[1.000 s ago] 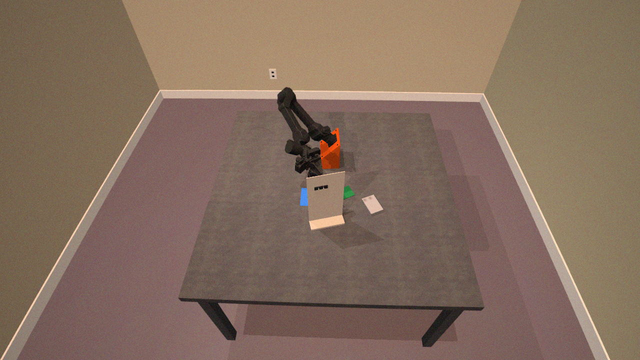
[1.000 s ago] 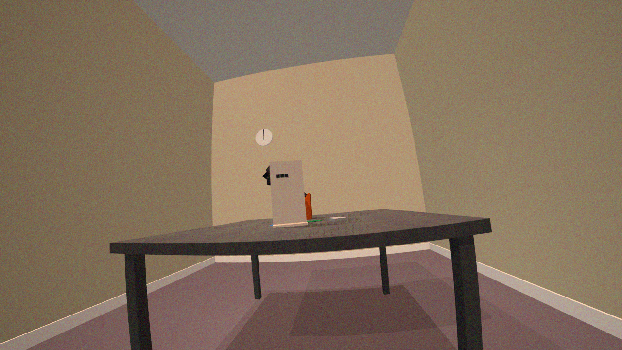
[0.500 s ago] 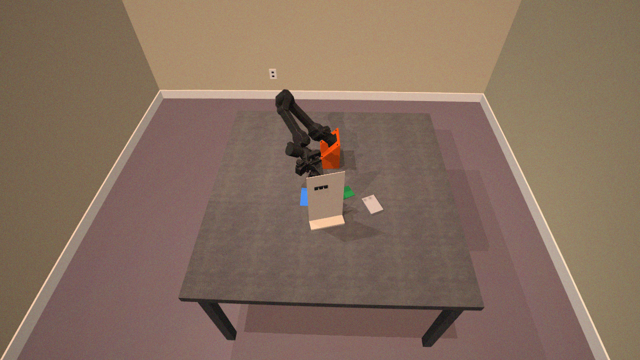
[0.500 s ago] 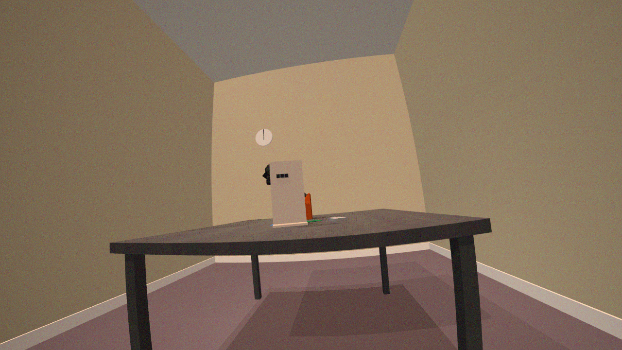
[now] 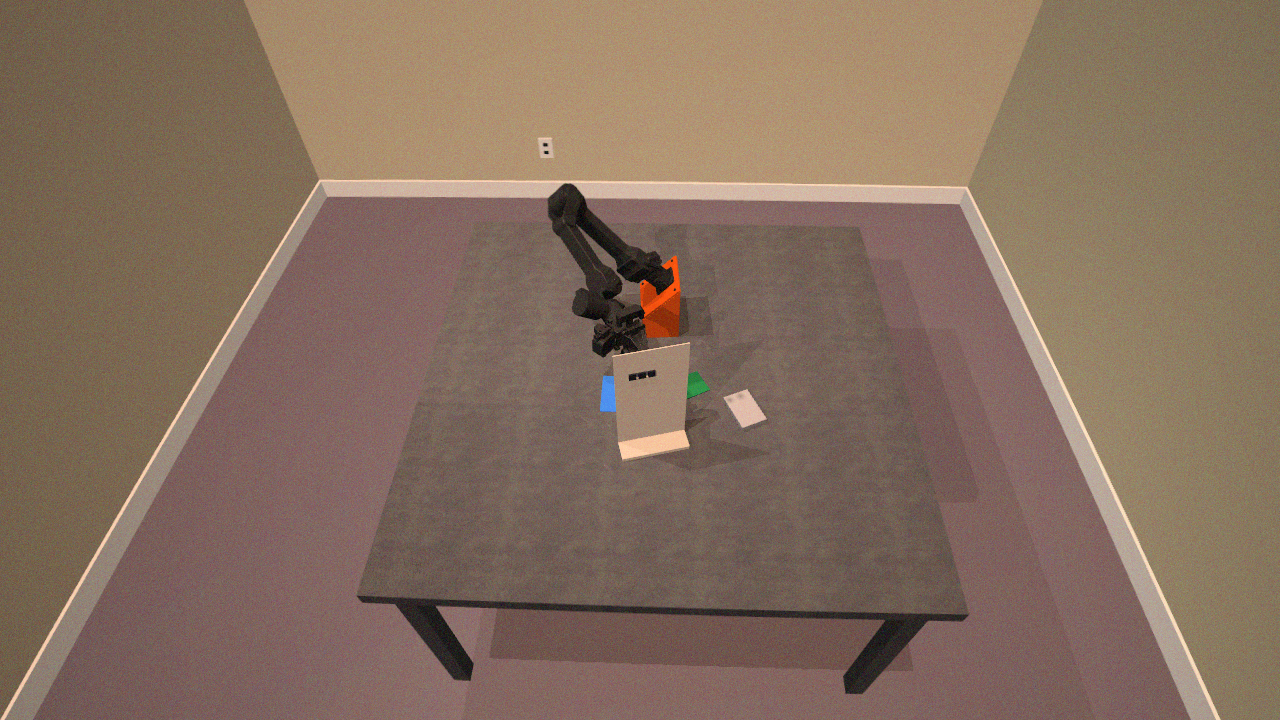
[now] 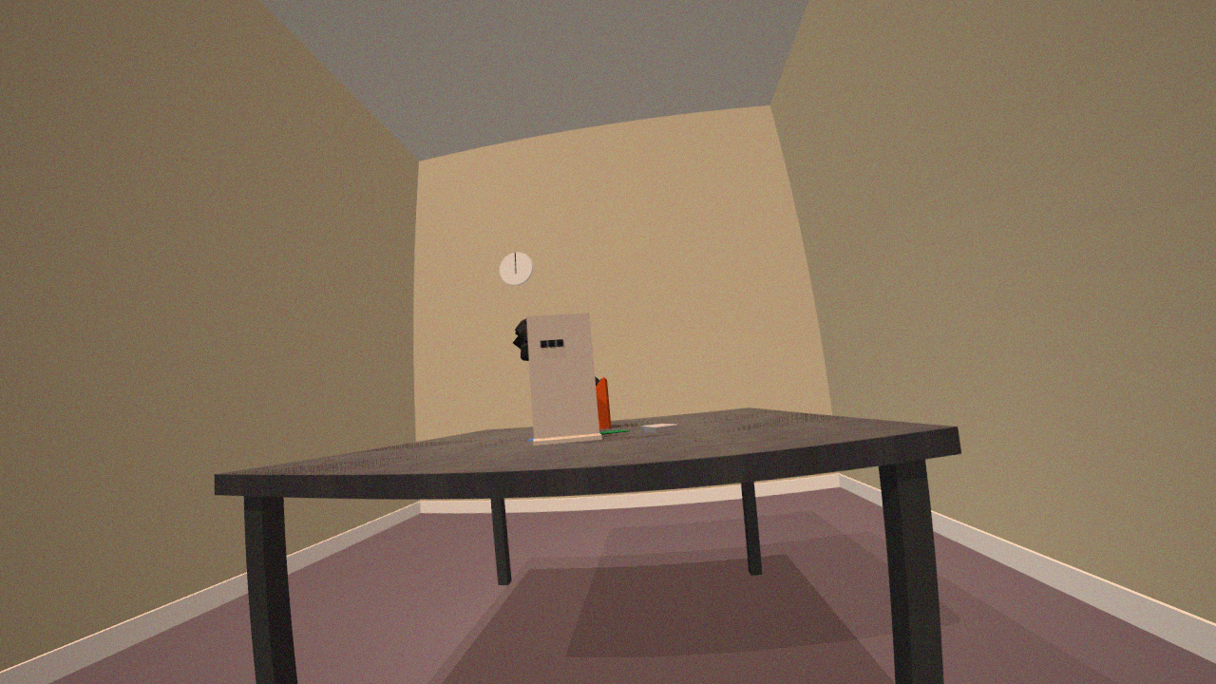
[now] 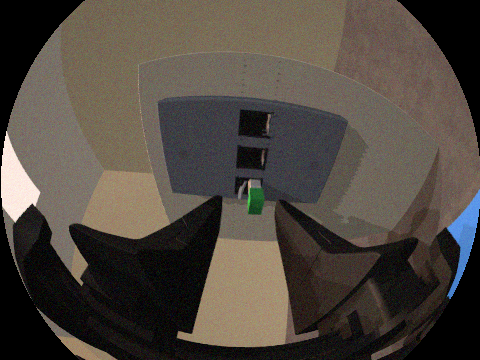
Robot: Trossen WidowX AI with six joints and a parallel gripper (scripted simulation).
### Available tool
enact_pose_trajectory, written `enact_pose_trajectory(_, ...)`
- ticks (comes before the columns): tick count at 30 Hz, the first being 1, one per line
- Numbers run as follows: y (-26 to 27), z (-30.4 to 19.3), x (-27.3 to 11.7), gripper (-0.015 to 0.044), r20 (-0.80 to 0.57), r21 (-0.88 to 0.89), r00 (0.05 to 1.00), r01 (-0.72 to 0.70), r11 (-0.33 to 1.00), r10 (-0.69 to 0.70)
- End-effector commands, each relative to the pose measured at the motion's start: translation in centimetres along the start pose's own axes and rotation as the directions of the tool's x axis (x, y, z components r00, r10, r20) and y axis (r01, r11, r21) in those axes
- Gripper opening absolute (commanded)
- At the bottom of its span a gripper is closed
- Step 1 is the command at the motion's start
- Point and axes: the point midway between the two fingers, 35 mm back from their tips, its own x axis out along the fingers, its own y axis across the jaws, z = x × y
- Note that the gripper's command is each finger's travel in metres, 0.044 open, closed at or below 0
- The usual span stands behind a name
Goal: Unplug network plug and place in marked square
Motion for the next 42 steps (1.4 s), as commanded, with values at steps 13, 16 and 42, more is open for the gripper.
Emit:
enact_pose_trajectory(13,-0.23,0.14,1.37,0.0077,0.000,0.008,1.000,0.005,1.000,-0.005)
enact_pose_trajectory(16,-0.23,0.14,1.37,0.0057,0.000,0.008,1.000,0.005,1.000,-0.005)
enact_pose_trajectory(42,-0.22,0.00,0.73,0.0000,-0.001,0.008,1.000,0.005,1.000,-0.005)
